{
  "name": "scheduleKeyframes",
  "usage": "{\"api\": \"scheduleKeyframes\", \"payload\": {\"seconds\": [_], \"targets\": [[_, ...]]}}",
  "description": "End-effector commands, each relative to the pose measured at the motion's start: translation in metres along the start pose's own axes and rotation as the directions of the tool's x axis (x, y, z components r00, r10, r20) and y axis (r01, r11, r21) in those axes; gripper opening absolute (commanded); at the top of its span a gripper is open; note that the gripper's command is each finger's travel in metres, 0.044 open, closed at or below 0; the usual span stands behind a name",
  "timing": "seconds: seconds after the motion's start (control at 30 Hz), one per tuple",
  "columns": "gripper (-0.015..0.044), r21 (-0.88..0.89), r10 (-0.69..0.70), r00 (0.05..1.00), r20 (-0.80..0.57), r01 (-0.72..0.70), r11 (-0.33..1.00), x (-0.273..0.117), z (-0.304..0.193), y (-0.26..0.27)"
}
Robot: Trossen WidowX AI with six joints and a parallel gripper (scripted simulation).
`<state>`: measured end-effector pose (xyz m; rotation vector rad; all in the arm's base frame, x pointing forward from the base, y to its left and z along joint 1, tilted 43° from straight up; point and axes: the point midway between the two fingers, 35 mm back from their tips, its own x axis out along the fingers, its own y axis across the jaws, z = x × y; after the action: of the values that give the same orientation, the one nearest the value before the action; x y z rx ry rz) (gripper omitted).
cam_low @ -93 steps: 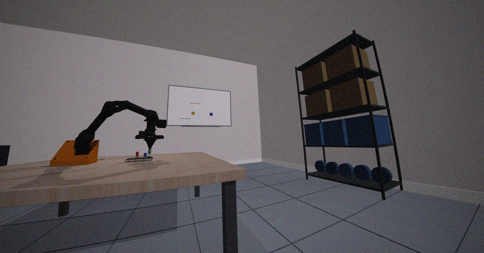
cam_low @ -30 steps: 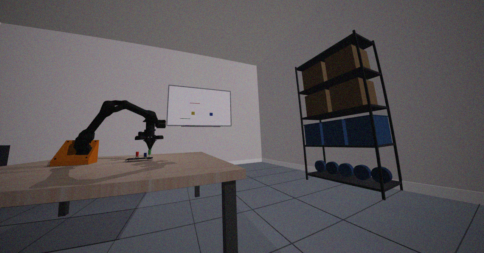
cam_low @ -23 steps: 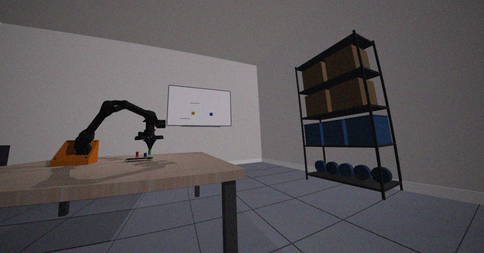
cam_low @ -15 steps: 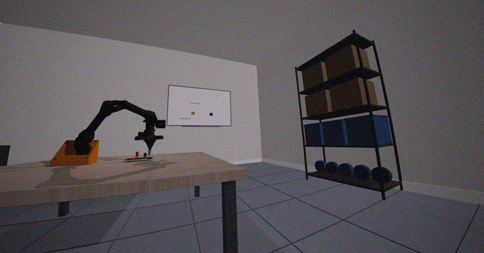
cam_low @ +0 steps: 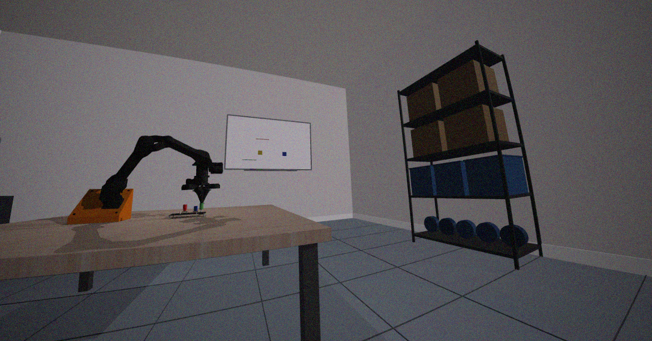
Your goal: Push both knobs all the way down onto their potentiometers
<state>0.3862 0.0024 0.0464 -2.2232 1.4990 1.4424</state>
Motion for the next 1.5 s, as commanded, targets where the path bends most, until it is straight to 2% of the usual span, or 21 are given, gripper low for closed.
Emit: {"api": "scheduleKeyframes", "payload": {"seconds": [0.0, 1.47], "targets": [[0.0, 0.02, 0.03, 1.0, 0.007, -0.03, 0.999, 0.0221, -0.0033, 0.0018], [0.0, 0.02, 0.03, 1.0, 0.006, -0.03, 0.999, 0.0264, -0.0033, 0.0019]]}}
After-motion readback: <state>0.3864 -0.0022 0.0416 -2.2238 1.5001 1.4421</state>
